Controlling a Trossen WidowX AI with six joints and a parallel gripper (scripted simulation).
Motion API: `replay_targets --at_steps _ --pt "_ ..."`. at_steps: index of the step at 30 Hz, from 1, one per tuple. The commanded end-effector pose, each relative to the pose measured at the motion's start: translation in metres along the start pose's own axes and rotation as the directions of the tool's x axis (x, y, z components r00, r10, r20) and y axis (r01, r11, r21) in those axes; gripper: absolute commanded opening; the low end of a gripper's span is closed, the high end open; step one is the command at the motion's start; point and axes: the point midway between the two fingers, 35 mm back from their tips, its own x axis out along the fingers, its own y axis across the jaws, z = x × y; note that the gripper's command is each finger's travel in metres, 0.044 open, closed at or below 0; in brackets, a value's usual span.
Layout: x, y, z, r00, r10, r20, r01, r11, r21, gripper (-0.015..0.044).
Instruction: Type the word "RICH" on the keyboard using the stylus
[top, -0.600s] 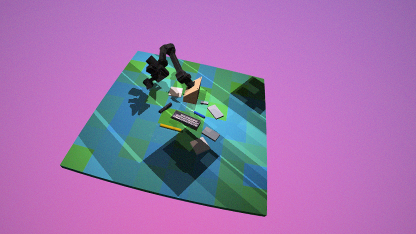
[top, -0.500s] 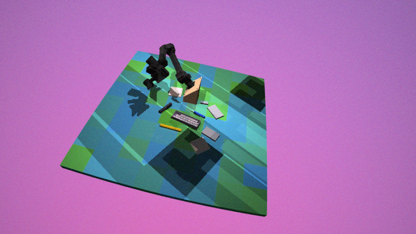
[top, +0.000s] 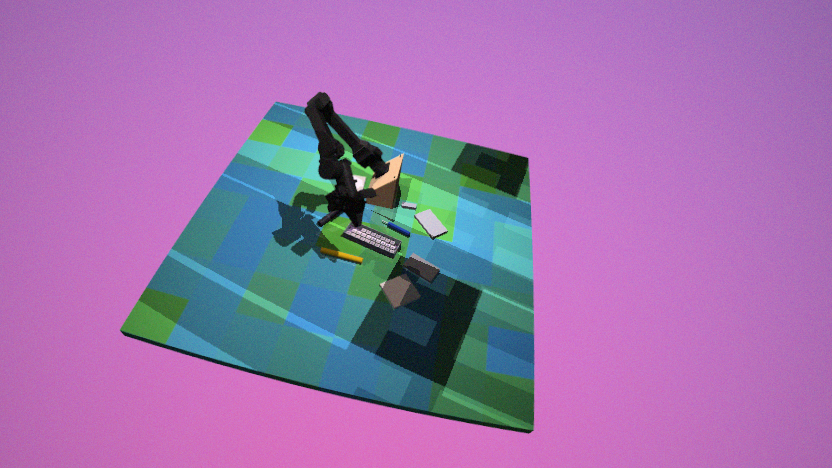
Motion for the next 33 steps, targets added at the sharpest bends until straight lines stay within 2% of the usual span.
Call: replay_targets --at_steps 1,8,14,16,28,33 --pt "0.034 -0.003 -0.041 0.972 -0.16 -0.174 0.16 0.987 -0.019 0.0" --pt "0.073 -0.019 -0.111 0.809 -0.474 -0.348 0.438 0.881 -0.18 0.0" --pt "0.09 -0.038 -0.161 0.615 -0.711 -0.341 0.602 0.703 -0.379 0.0" --pt "0.091 -0.04 -0.166 0.593 -0.734 -0.331 0.615 0.678 -0.402 0.0" --pt "0.09 -0.042 -0.165 0.593 -0.734 -0.331 0.615 0.678 -0.402 0.0" --pt "0.056 -0.08 -0.142 0.591 -0.736 -0.331 0.616 0.676 -0.405 0.0"
